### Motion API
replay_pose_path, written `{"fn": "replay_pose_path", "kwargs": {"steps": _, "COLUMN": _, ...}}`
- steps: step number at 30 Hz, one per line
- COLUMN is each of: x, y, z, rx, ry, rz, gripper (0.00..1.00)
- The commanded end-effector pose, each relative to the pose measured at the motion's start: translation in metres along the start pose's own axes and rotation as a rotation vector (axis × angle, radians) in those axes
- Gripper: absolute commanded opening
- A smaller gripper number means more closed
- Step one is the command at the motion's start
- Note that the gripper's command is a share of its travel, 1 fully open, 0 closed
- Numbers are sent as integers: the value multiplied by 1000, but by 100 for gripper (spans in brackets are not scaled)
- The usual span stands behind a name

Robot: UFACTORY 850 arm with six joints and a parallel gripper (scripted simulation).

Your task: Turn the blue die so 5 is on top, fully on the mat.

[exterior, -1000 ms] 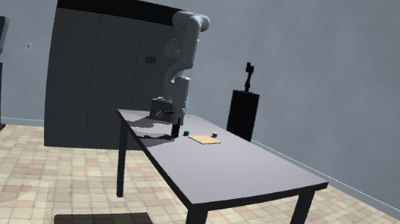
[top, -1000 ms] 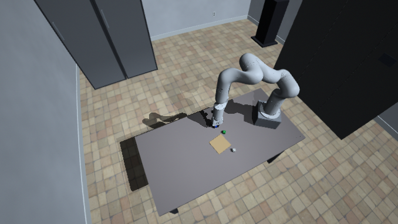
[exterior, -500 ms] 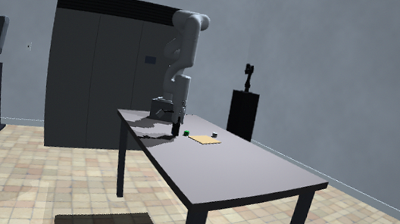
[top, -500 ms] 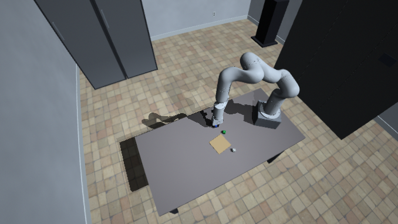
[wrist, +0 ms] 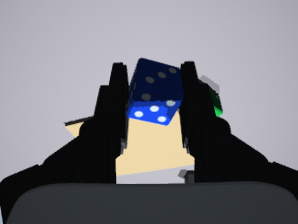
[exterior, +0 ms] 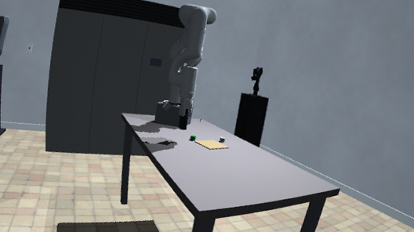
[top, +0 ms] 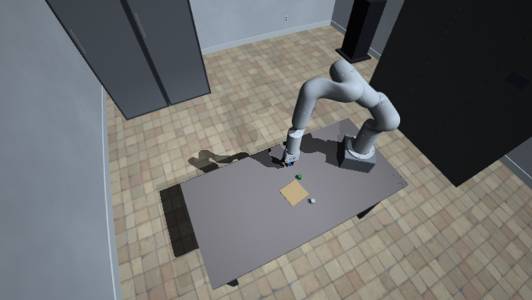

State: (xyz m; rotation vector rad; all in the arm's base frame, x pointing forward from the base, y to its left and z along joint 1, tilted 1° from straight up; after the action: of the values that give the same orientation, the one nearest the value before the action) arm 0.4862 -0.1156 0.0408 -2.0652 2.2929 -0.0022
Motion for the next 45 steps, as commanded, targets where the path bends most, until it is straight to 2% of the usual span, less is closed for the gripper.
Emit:
{"fn": "replay_pose_path", "kwargs": {"steps": 1, "x": -2, "y": -3, "z": -31, "rx": -27, "ry": 21, "rz": 1, "gripper": 21}}
{"fn": "replay_pose_path", "kwargs": {"steps": 11, "x": -4, "y": -4, "z": -31, "rx": -27, "ry": 21, "rz": -2, "gripper": 21}}
{"fn": "replay_pose_path", "kwargs": {"steps": 12, "x": -15, "y": -7, "z": -31, "rx": -27, "ry": 21, "rz": -16, "gripper": 21}}
{"fn": "replay_pose_path", "kwargs": {"steps": 14, "x": -69, "y": -21, "z": -31, "rx": -28, "ry": 19, "rz": -84, "gripper": 21}}
{"fn": "replay_pose_path", "kwargs": {"steps": 17, "x": -69, "y": -21, "z": -31, "rx": -28, "ry": 19, "rz": -84, "gripper": 21}}
{"fn": "replay_pose_path", "kwargs": {"steps": 18, "x": -98, "y": -24, "z": -31, "rx": -28, "ry": 19, "rz": -128, "gripper": 21}}
{"fn": "replay_pose_path", "kwargs": {"steps": 19, "x": -106, "y": -26, "z": -31, "rx": -28, "ry": 19, "rz": -128, "gripper": 21}}
{"fn": "replay_pose_path", "kwargs": {"steps": 21, "x": -106, "y": -26, "z": -31, "rx": -28, "ry": 19, "rz": -128, "gripper": 21}}
{"fn": "replay_pose_path", "kwargs": {"steps": 22, "x": -136, "y": -28, "z": -31, "rx": -29, "ry": 18, "rz": -168, "gripper": 21}}
{"fn": "replay_pose_path", "kwargs": {"steps": 25, "x": -139, "y": -29, "z": -31, "rx": -29, "ry": 18, "rz": -168, "gripper": 21}}
{"fn": "replay_pose_path", "kwargs": {"steps": 26, "x": -163, "y": -29, "z": -31, "rx": -29, "ry": 18, "rz": -196, "gripper": 21}}
{"fn": "replay_pose_path", "kwargs": {"steps": 28, "x": -163, "y": -29, "z": -31, "rx": -29, "ry": 18, "rz": -196, "gripper": 21}}
{"fn": "replay_pose_path", "kwargs": {"steps": 30, "x": -177, "y": -29, "z": -31, "rx": -29, "ry": 18, "rz": -212, "gripper": 21}}
{"fn": "replay_pose_path", "kwargs": {"steps": 45, "x": -177, "y": -29, "z": -30, "rx": -29, "ry": 18, "rz": -212, "gripper": 21}}
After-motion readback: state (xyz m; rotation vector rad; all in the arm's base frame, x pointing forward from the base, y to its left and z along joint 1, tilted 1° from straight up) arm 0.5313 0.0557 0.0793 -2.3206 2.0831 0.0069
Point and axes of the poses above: the point where the finger pads meet when closed, its own z axis out along the fingers, its own y axis across the jaws, x = y × z, the point moved 8 cm from there along -z, back along the fingers
